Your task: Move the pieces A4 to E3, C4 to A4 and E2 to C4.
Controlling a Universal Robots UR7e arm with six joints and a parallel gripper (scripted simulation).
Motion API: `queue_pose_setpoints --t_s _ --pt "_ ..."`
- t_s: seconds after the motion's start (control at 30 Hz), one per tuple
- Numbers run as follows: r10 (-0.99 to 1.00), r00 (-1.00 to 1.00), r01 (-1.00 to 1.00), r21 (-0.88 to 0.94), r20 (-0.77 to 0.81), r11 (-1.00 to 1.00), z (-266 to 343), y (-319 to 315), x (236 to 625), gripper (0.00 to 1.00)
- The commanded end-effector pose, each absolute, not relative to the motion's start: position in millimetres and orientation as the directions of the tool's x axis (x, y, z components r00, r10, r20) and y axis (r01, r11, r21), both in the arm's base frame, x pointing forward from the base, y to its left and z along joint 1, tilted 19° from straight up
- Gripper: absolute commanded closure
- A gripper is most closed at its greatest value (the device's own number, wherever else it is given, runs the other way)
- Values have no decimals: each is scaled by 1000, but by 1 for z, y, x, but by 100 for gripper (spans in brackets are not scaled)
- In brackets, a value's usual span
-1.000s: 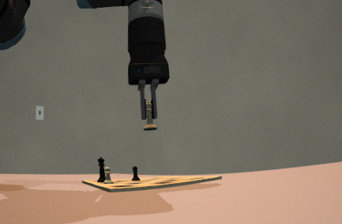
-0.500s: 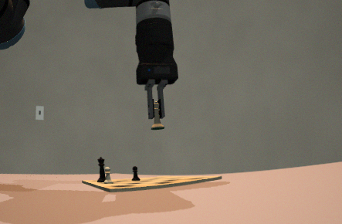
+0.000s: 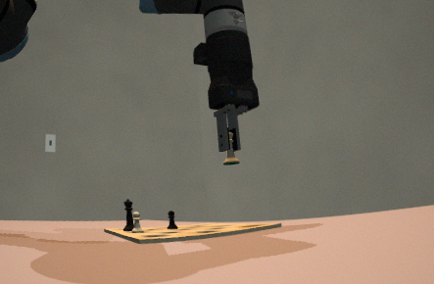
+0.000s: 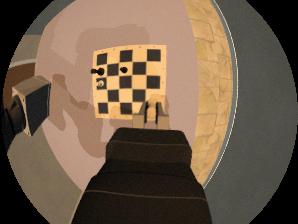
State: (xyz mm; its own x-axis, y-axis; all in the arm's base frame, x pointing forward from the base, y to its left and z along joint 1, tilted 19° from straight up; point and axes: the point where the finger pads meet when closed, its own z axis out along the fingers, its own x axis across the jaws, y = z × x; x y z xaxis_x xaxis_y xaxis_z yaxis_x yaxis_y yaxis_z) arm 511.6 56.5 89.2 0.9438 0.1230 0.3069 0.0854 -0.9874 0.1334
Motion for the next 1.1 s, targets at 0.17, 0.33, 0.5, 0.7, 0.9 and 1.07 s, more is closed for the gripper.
queue_pose_setpoints --t_s 0.17,0.33,0.5,0.7,0.9,1.07 --pt "141 944 103 137 298 -985 88 57 513 100" --pt "140 945 103 137 295 -985 80 56 514 100" --pt "139 946 102 136 294 -985 63 54 519 100" --pt "138 945 101 137 297 -985 47 51 527 100" --pt "139 944 101 138 300 -985 21 48 537 100" --pt "139 944 101 138 300 -985 6 47 542 100"
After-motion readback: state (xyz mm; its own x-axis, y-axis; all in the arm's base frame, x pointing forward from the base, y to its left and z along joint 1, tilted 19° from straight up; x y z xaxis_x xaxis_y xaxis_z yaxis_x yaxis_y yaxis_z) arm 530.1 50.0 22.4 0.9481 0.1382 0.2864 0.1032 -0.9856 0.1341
